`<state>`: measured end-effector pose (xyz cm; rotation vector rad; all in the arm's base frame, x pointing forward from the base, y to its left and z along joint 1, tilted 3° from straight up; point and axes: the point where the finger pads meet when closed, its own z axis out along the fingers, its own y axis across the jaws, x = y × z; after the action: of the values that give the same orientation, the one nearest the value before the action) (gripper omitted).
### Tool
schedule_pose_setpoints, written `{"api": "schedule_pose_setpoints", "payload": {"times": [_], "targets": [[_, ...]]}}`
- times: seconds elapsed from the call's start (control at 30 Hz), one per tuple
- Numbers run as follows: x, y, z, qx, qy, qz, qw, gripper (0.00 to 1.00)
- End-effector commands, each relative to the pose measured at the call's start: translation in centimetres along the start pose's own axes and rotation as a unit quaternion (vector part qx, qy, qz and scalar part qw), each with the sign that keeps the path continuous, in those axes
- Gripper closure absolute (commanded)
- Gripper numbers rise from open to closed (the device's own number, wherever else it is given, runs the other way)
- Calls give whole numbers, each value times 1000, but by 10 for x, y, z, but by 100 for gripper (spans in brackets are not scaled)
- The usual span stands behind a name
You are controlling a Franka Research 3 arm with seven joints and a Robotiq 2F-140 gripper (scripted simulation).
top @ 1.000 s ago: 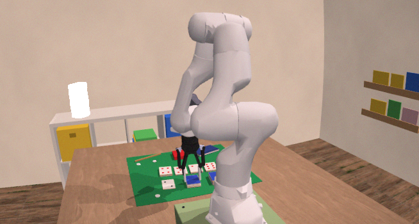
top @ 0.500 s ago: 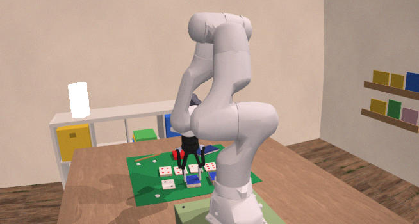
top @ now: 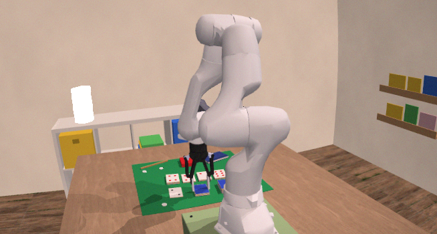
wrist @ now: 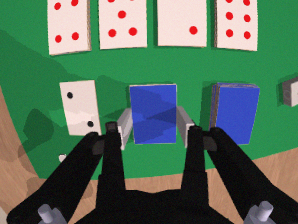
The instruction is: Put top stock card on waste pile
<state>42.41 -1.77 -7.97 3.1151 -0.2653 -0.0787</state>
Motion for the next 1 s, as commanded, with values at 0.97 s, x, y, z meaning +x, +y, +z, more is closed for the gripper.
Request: {"api": "schedule_pose_setpoints", "payload": {"times": [0.97], "targets": [[2, 0, 0, 1, 3, 2, 1000, 50]]}}
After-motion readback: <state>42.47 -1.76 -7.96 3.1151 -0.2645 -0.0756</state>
